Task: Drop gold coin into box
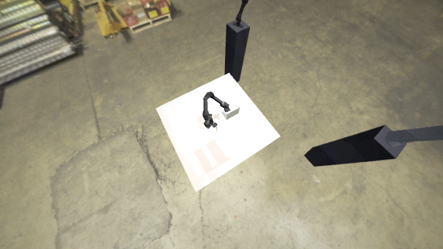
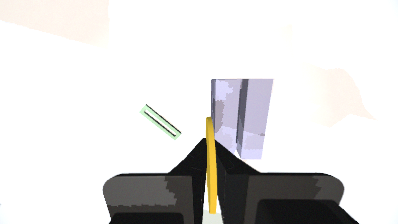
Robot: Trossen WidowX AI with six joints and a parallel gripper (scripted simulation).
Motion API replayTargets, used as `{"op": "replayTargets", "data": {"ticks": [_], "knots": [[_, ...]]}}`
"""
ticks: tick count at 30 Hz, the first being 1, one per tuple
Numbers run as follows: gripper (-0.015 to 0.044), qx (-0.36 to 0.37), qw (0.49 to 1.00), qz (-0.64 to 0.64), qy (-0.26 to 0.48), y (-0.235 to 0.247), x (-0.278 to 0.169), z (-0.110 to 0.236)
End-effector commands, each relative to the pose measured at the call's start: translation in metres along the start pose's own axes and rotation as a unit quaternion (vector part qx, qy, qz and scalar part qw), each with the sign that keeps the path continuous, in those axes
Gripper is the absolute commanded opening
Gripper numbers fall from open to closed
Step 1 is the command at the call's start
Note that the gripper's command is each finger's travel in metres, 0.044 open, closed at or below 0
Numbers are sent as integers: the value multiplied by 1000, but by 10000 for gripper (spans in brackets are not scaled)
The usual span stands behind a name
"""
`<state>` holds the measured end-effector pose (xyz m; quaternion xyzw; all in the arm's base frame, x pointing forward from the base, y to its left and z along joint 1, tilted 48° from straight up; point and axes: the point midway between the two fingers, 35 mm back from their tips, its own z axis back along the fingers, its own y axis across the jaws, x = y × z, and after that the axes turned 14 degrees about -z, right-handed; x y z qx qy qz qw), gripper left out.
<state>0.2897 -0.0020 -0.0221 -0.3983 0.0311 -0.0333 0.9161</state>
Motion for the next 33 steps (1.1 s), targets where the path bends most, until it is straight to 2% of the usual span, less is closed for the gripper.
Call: {"op": "replayTargets", "data": {"ticks": [1,12,33], "knots": [[0,-2,1000,-1,-5,-11,7,2],[0,-6,1000,-2,-4,-36,16,1],[0,-4,1000,-2,1,-37,17,1]]}}
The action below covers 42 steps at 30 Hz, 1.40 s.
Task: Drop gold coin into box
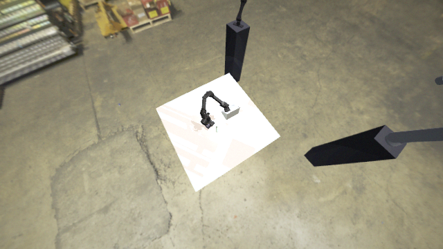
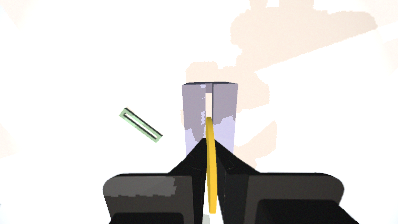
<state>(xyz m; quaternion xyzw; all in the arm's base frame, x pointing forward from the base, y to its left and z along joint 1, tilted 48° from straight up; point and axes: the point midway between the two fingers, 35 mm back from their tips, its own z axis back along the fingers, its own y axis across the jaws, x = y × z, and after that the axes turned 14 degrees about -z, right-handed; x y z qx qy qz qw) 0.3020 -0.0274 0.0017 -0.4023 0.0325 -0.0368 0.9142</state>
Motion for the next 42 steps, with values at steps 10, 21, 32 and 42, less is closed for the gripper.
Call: {"op": "replayTargets", "data": {"ticks": [10,21,32,42], "knots": [[0,0,1000,1,-2,-4,5,3],[0,1,1000,1,0,-3,3,2],[0,1,1000,4,0,-3,3,-4],[0,1,1000,4,0,-4,3,-9]]}}
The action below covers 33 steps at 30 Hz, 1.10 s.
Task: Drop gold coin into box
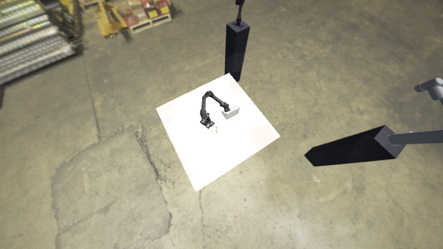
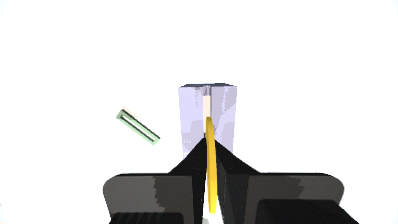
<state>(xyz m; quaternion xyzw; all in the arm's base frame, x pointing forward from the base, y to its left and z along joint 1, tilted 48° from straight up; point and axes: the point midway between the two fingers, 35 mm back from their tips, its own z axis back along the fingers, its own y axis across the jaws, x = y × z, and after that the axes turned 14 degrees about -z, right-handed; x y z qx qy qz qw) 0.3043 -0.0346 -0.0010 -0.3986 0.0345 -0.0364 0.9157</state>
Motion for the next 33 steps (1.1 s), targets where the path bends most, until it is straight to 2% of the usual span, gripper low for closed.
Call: {"op": "replayTargets", "data": {"ticks": [1,16,22,31,33], "knots": [[0,-3,1000,2,-1,-1,0,-3],[0,-3,1000,2,-1,-1,0,-11],[157,0,1000,-1,0,0,0,-9],[161,0,1000,-1,0,0,0,-9],[213,0,1000,0,0,0,0,-5]]}}
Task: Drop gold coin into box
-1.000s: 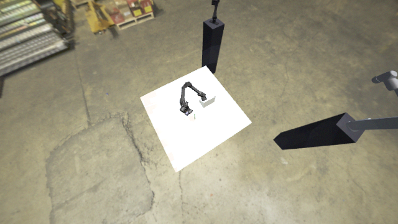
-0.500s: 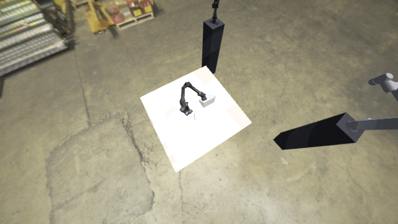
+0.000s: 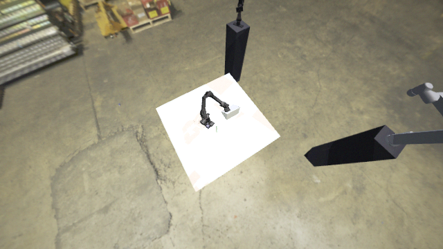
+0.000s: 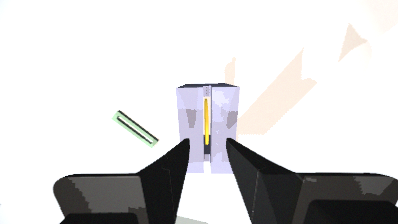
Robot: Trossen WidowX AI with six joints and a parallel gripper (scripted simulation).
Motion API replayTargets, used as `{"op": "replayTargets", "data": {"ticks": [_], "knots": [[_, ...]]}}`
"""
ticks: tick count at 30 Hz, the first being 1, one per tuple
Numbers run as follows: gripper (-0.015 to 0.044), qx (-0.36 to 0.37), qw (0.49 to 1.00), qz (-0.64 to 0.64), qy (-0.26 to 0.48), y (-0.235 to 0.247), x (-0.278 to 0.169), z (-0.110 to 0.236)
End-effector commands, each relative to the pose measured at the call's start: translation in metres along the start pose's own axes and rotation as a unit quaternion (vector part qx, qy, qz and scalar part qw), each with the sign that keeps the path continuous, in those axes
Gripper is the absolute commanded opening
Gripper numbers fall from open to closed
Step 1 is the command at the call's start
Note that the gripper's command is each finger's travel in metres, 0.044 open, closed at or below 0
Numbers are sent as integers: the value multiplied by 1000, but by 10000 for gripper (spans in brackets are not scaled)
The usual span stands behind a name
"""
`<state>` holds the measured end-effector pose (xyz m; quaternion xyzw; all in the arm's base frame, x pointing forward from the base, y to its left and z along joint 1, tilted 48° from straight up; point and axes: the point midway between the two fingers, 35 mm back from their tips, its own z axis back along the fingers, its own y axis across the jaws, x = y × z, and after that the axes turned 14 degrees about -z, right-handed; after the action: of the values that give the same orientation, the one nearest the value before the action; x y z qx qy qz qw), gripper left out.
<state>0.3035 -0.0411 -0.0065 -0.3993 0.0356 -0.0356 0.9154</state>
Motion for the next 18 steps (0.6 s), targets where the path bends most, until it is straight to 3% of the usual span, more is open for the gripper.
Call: {"op": "replayTargets", "data": {"ticks": [1,7,9,11,18], "knots": [[239,1,1000,-1,-1,0,0,9],[397,1,1000,-1,-1,0,0,20],[440,-1,1000,0,0,0,-1,39],[440,-3,1000,2,0,-1,-3,57],[440,-4,1000,2,0,-1,-4,59]]}}
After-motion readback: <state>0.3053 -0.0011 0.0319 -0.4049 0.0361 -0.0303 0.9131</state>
